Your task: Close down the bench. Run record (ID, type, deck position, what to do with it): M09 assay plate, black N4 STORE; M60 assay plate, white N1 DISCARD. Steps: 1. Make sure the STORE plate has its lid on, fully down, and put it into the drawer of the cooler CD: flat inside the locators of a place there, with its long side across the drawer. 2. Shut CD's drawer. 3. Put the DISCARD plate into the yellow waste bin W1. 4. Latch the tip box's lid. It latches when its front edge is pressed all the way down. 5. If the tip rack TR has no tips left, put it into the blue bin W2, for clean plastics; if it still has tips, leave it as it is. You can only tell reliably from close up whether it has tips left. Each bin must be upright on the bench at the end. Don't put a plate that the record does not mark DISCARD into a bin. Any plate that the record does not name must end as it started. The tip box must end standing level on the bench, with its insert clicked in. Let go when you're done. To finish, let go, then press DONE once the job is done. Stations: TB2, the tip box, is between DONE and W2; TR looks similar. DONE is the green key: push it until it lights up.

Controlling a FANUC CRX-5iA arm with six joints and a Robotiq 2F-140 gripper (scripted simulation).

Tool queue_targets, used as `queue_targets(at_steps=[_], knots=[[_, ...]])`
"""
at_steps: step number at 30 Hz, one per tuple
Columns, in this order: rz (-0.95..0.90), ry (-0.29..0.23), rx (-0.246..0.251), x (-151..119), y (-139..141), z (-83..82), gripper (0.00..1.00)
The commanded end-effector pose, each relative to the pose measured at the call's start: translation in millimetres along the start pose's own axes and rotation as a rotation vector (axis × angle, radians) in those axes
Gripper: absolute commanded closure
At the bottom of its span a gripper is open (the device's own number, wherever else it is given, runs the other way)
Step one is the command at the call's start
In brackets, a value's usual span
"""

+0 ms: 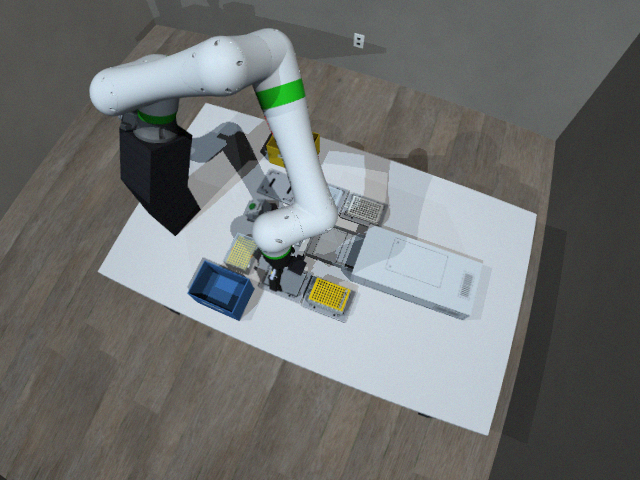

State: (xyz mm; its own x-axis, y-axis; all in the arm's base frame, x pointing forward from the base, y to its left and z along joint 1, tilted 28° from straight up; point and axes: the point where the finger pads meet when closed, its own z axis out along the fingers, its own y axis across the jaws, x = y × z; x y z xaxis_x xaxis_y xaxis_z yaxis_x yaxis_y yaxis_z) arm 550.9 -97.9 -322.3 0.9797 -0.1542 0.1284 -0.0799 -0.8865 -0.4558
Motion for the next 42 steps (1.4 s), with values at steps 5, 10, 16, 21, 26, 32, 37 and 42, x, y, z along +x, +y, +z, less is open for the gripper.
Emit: queue_targets(at_steps=[5, 10, 16, 21, 26, 32, 37, 42], knots=[[0.0, 0.001, -0.001, 1, 0, 8.0, 0.3], [0.0, 0.001, -0.001, 1, 0, 10.7, 0.3], [0.0, 0.001, -0.001, 1, 0, 16.0, 0.3], [0.0, 0.001, -0.001, 1, 0, 22.6, 0.3], [0.0, 0.001, -0.001, 1, 0, 26.6, 0.3], [0.0, 0.001, -0.001, 1, 0, 31.7, 0.3], [0.0, 0.001, -0.001, 1, 0, 31.7, 0.3], [0.0, 0.001, -0.001, 1, 0, 31.5, 0.32]])
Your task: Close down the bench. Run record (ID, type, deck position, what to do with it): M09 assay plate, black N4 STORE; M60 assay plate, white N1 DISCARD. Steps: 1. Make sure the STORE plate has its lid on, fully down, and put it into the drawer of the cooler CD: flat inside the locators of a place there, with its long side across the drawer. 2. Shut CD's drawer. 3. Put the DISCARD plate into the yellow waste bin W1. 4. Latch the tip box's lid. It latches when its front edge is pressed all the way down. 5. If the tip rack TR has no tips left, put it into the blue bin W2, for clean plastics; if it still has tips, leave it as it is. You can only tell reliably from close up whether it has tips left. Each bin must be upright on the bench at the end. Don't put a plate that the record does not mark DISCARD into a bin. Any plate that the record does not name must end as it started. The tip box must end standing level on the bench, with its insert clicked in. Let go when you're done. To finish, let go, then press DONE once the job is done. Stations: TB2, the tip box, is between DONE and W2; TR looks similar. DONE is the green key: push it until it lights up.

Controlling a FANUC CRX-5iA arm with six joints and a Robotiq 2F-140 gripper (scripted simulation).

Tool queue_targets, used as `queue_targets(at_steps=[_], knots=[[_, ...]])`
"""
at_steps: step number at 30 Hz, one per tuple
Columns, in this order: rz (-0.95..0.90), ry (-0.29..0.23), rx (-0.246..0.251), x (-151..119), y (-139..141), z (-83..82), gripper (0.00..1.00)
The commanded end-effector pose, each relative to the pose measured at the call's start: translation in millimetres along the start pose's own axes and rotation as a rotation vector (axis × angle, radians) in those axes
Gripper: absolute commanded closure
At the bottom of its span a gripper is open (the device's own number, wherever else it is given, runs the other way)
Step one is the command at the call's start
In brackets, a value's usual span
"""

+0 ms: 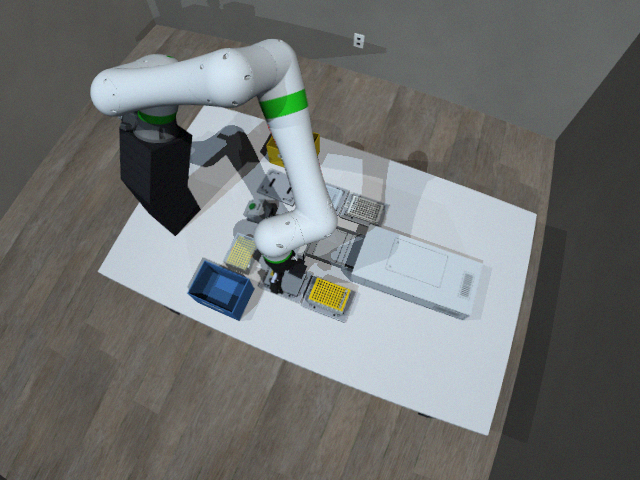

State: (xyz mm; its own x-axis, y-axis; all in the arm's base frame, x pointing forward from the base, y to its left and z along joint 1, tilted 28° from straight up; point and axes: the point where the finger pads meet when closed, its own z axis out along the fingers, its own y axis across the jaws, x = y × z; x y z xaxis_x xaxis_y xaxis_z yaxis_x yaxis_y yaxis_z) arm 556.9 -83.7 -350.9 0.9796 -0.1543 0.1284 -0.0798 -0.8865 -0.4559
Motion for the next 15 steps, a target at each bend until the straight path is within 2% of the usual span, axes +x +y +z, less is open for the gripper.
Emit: queue_targets(at_steps=[1, 15], knots=[[0.0, 0.001, -0.001, 0.9, 0.4, -1.1, 0.32], [0.0, 0.001, -0.001, 0.9, 0.4, -1.9, 0.37]])
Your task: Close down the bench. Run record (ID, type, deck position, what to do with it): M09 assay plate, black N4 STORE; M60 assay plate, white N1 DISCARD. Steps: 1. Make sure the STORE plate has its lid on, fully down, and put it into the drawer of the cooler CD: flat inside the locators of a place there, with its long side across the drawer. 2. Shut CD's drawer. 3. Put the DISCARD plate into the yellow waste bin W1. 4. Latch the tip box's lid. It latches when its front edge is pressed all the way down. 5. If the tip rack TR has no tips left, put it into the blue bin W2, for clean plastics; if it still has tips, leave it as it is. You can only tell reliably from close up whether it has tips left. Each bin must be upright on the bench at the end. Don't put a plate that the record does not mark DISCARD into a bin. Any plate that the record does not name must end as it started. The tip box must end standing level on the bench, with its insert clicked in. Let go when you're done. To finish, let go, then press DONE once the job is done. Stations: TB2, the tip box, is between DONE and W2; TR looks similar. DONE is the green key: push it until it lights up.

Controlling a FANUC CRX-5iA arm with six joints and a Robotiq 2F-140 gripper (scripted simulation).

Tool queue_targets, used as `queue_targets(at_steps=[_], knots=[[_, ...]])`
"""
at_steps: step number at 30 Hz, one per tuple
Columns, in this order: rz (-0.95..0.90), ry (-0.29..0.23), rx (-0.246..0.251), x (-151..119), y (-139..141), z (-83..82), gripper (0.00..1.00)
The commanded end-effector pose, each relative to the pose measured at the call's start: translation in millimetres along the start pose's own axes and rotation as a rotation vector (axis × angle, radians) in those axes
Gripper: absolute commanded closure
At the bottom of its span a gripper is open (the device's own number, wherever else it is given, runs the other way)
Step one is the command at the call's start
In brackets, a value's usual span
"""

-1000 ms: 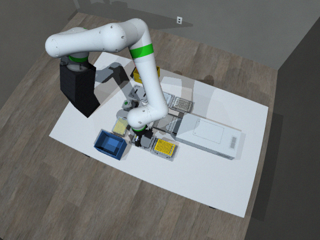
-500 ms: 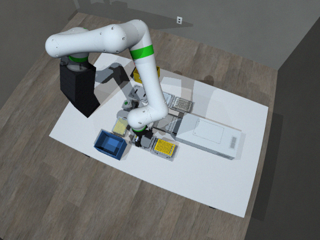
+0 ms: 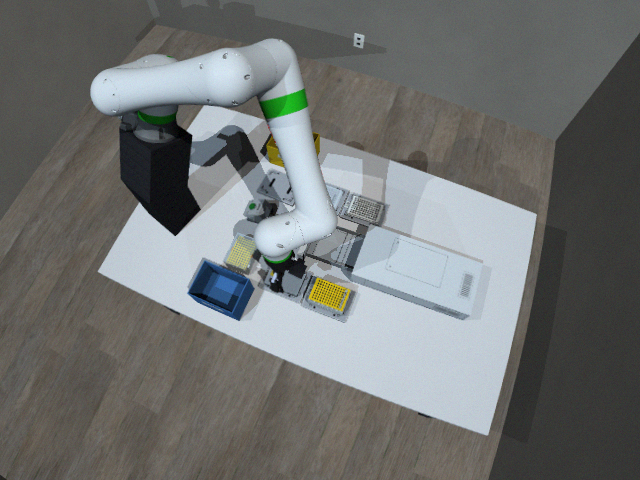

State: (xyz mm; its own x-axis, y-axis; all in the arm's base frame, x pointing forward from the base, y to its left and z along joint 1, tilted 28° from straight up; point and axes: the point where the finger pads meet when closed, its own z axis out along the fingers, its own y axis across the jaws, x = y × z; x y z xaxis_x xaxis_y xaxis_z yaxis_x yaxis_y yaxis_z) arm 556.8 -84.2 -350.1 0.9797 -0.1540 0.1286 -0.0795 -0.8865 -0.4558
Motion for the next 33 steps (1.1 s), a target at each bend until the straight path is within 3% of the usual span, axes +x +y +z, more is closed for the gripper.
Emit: queue_targets(at_steps=[1, 8, 9, 33], knots=[[0.0, 0.001, -0.001, 0.9, 0.4, -1.0, 0.38], [0.0, 0.001, -0.001, 0.9, 0.4, -1.4, 0.41], [0.0, 0.001, -0.001, 0.9, 0.4, -1.5, 0.9], [0.0, 0.001, -0.001, 0.9, 0.4, -2.9, 0.9]])
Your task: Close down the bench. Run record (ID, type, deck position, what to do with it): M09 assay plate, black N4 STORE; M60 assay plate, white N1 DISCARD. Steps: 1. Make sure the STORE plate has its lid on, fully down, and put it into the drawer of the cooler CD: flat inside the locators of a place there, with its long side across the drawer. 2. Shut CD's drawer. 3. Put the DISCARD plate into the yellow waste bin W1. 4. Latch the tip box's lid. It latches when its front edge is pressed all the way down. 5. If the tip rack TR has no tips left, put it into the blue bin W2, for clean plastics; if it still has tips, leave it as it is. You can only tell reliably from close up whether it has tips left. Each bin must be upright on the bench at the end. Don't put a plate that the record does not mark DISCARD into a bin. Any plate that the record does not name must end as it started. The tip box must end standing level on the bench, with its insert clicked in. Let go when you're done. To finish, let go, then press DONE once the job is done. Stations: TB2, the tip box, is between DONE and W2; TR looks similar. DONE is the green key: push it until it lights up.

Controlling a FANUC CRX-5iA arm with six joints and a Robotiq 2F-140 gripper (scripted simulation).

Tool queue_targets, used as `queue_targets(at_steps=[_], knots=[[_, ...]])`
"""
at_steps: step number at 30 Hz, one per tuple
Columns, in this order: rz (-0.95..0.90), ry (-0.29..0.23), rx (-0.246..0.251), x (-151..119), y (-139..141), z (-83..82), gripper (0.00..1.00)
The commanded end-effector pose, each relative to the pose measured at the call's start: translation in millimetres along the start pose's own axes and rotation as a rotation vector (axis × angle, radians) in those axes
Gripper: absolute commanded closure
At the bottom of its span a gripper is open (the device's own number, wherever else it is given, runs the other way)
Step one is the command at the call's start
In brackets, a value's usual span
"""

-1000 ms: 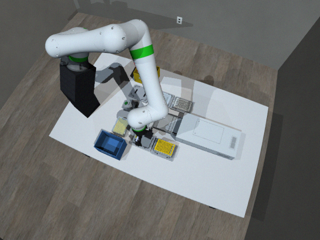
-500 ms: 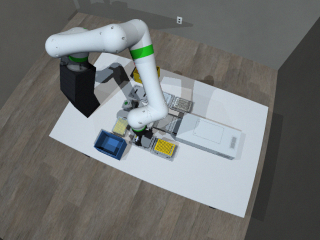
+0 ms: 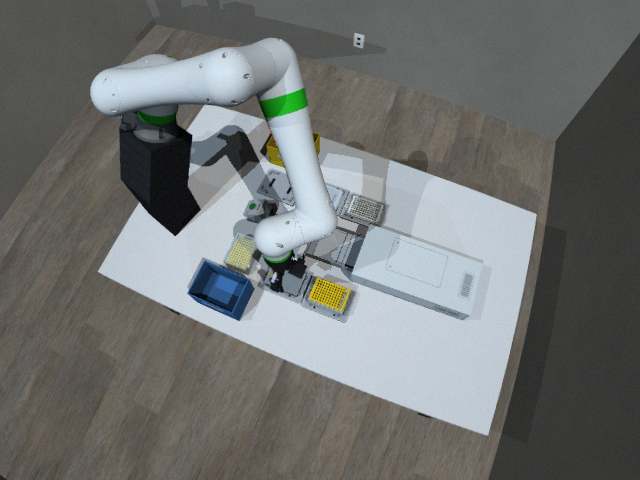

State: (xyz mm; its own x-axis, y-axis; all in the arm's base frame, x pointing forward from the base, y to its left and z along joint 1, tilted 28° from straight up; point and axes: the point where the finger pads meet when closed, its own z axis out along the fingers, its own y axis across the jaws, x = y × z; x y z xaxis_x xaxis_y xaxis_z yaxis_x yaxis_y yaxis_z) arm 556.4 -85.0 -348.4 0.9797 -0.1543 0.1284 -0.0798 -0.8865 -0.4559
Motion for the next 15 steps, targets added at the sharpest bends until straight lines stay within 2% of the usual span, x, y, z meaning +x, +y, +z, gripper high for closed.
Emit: queue_targets(at_steps=[1, 15], knots=[[0.0, 0.001, -0.001, 0.9, 0.4, -1.0, 0.9], [0.0, 0.001, -0.001, 0.9, 0.4, -4.7, 0.9]])
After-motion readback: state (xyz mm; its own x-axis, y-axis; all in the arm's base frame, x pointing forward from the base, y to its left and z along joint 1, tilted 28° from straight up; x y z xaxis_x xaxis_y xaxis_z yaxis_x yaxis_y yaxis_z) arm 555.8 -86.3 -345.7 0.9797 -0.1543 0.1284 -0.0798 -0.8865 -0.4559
